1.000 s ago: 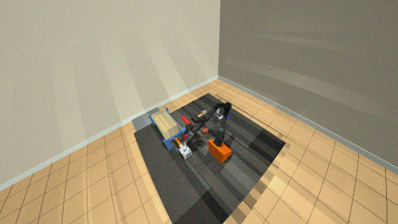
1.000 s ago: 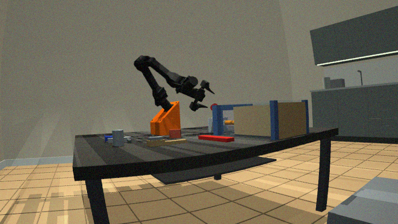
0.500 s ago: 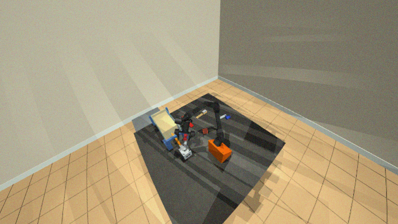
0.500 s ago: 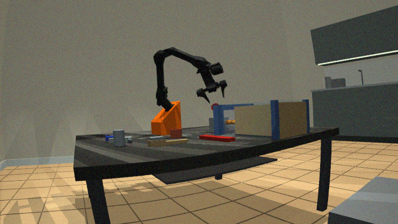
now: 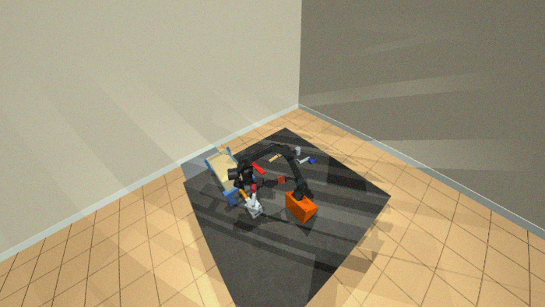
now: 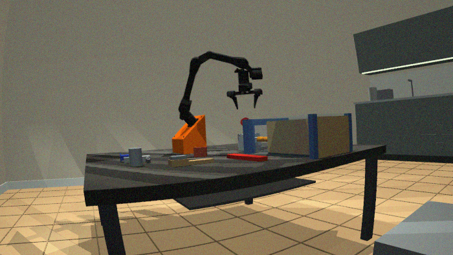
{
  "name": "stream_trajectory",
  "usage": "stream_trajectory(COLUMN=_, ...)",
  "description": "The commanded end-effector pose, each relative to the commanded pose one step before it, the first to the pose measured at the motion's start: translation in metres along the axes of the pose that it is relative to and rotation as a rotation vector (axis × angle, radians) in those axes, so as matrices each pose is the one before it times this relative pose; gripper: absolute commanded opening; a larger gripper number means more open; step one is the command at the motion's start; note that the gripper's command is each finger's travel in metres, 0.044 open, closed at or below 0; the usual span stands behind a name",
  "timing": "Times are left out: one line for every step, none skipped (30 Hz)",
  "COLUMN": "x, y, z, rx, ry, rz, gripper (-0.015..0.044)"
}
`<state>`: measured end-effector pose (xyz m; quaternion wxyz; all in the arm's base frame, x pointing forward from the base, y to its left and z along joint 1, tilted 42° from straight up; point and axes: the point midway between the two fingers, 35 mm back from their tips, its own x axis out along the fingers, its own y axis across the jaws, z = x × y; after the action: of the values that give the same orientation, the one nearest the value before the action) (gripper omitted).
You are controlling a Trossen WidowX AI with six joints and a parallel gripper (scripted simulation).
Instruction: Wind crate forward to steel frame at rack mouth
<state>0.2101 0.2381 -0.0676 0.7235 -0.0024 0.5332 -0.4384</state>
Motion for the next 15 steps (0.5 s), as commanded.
stream_trajectory(x=0.00022, y=0.00081, z=0.00068, rx=0.0117, ry=-0.02149, rz=-0.00984, gripper=0.0440)
stream_trajectory(x=0.00000, y=0.00000, z=0.00000, rx=0.0000, ry=0.00000, rz=0.00000, gripper=0.0440)
stream_trajectory(x=0.00251, y=0.00026, z=0.00002, rx=0.0000, ry=-0.00003, rz=0.00005, gripper=0.0440)
stream_trajectory(x=0.00752, y=0.00064, z=0.00007, rx=0.0002, ry=-0.00010, rz=0.00012, gripper=0.0440)
stream_trajectory(x=0.01250, y=0.00061, z=0.00011, rx=0.0003, ry=-0.00024, rz=0.00009, gripper=0.0440)
stream_trajectory(x=0.01566, y=-0.00004, z=0.00013, rx=0.0004, ry=-0.00042, rz=-0.00009, gripper=0.0440)
stream_trajectory(x=0.01230, y=-0.00067, z=0.00008, rx=0.0003, ry=-0.00043, rz=-0.00023, gripper=0.0440)
stream_trajectory(x=0.00732, y=-0.00067, z=0.00003, rx=0.0002, ry=-0.00029, rz=-0.00021, gripper=0.0440)
stream_trajectory(x=0.00243, y=-0.00027, z=0.00001, rx=0.0001, ry=-0.00010, rz=-0.00008, gripper=0.0440)
stream_trajectory(x=0.00000, y=0.00000, z=0.00000, rx=0.0000, ry=0.00000, rz=0.00000, gripper=0.0440)
stream_trajectory(x=0.00000, y=0.00000, z=0.00000, rx=0.0000, ry=0.00000, rz=0.00000, gripper=0.0440)
stream_trajectory(x=0.00000, y=0.00000, z=0.00000, rx=0.0000, ry=0.00000, rz=0.00000, gripper=0.0440)
stream_trajectory(x=0.00000, y=0.00000, z=0.00000, rx=0.0000, ry=0.00000, rz=0.00000, gripper=0.0440)
stream_trajectory(x=0.00289, y=0.00015, z=0.00004, rx=0.0000, ry=-0.00005, rz=0.00002, gripper=0.0440)
stream_trajectory(x=0.00865, y=0.00028, z=0.00010, rx=0.0001, ry=-0.00018, rz=0.00000, gripper=0.0440)
